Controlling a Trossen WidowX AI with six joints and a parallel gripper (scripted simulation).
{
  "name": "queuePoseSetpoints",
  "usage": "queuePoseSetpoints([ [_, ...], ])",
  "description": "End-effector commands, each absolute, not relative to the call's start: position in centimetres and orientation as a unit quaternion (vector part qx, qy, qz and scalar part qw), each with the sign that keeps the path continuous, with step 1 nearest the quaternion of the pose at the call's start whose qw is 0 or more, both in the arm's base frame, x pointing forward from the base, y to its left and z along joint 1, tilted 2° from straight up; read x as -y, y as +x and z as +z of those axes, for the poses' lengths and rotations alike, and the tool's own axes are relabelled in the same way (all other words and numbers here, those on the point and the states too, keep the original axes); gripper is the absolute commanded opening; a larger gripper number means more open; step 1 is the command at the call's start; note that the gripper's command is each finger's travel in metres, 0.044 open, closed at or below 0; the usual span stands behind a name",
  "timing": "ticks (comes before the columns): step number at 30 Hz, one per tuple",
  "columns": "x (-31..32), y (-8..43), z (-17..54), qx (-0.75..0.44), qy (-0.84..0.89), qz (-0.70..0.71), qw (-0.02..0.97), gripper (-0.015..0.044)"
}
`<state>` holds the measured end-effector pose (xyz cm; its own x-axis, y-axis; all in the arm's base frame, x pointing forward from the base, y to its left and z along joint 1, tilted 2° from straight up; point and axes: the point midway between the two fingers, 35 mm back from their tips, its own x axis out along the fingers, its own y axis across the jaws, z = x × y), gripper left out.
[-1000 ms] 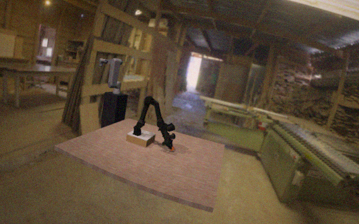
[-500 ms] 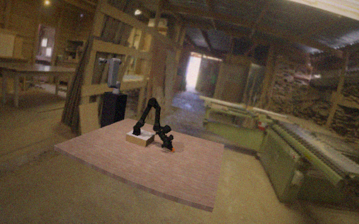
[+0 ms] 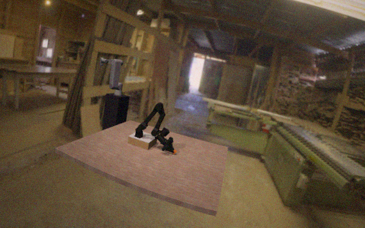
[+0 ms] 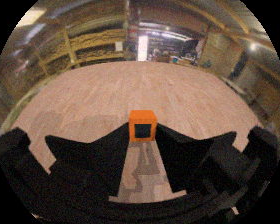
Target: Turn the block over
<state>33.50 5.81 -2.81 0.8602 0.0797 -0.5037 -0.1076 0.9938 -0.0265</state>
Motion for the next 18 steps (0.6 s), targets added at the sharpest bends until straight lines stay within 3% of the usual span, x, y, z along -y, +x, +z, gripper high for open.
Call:
queuePoseSetpoints([
  [1,-5.65,32.94,-2.79,-0.246,-0.029,0.048,0.968,0.0000],
  [18,-5.64,32.89,-2.69,-0.235,-0.028,0.048,0.970,0.0000],
])
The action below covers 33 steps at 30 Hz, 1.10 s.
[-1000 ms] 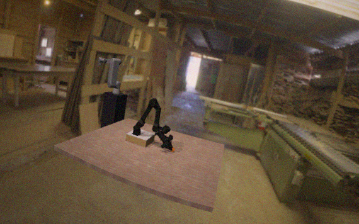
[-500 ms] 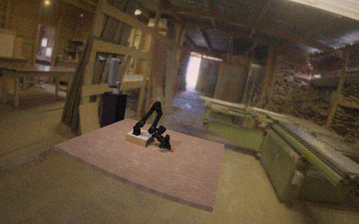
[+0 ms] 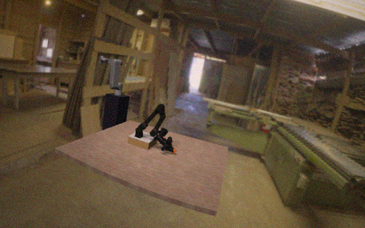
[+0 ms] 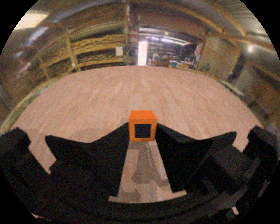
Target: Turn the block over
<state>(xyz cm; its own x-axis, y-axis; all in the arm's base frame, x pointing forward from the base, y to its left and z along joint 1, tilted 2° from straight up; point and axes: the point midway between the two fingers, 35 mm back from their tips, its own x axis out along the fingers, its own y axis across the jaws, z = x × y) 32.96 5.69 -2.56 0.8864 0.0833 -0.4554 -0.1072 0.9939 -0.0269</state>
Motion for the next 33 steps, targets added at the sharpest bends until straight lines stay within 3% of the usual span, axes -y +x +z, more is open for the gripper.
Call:
queuePoseSetpoints([
  [1,-5.64,32.89,-2.69,-0.235,-0.028,0.048,0.970,0.0026],
  [17,-5.64,32.89,-2.69,-0.235,-0.028,0.048,0.970,0.0440],
  [33,-5.64,32.89,-2.69,-0.235,-0.028,0.048,0.970,0.0440],
])
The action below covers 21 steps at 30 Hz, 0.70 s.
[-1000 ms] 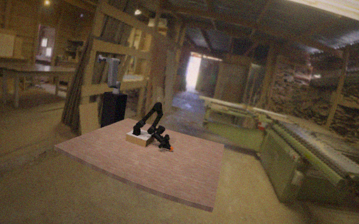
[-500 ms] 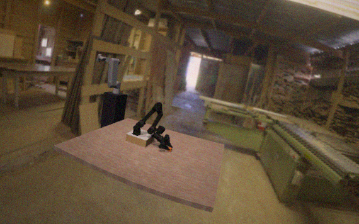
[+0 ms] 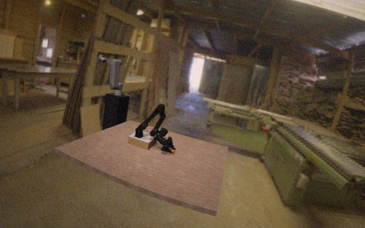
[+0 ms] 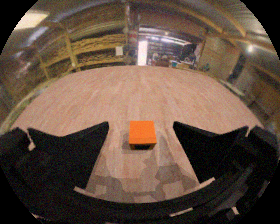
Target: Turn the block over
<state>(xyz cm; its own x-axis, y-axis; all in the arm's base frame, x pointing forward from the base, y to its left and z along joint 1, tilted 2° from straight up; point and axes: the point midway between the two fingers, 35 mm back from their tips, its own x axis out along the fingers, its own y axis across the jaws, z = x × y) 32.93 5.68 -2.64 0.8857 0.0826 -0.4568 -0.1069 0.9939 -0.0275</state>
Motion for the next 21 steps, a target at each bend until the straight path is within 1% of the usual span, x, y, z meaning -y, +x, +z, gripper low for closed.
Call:
queuePoseSetpoints([
  [1,-5.64,32.89,-2.69,-0.235,-0.028,0.048,0.970,0.0440],
  [17,-5.64,32.89,-2.69,-0.235,-0.028,0.048,0.970,0.0440],
  [21,-5.90,33.72,-2.76,-0.273,-0.030,0.048,0.960,0.0440],
])
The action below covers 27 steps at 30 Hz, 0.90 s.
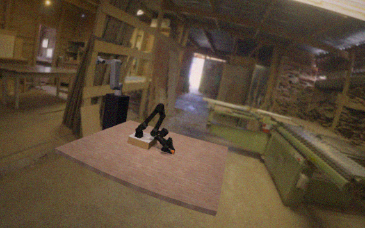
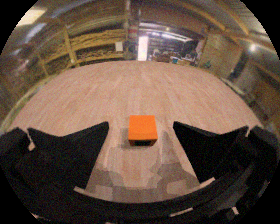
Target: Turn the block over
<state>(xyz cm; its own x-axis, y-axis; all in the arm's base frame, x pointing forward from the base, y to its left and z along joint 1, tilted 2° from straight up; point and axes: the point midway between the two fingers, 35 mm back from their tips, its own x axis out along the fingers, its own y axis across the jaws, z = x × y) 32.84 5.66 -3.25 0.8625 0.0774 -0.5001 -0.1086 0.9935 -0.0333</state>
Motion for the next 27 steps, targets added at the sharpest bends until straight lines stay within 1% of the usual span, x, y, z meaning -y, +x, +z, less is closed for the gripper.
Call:
queuePoseSetpoints([
  [1,-6.0,34.0,-2.6,-0.288,-0.031,0.048,0.956,0.0440],
  [6,-6.2,34.3,-1.0,-0.364,-0.034,0.046,0.930,0.0440],
  [10,-6.0,33.1,1.5,-0.423,-0.037,0.043,0.904,0.0440],
  [11,-6.1,33.4,3.0,-0.415,-0.033,0.043,0.908,0.0440],
  [15,-5.9,32.0,4.3,-0.447,-0.036,0.041,0.893,0.0440],
  [18,-5.6,30.8,4.4,-0.474,-0.039,0.039,0.879,0.0440],
  [27,-5.6,30.8,4.4,-0.474,-0.039,0.039,0.879,0.0440],
])
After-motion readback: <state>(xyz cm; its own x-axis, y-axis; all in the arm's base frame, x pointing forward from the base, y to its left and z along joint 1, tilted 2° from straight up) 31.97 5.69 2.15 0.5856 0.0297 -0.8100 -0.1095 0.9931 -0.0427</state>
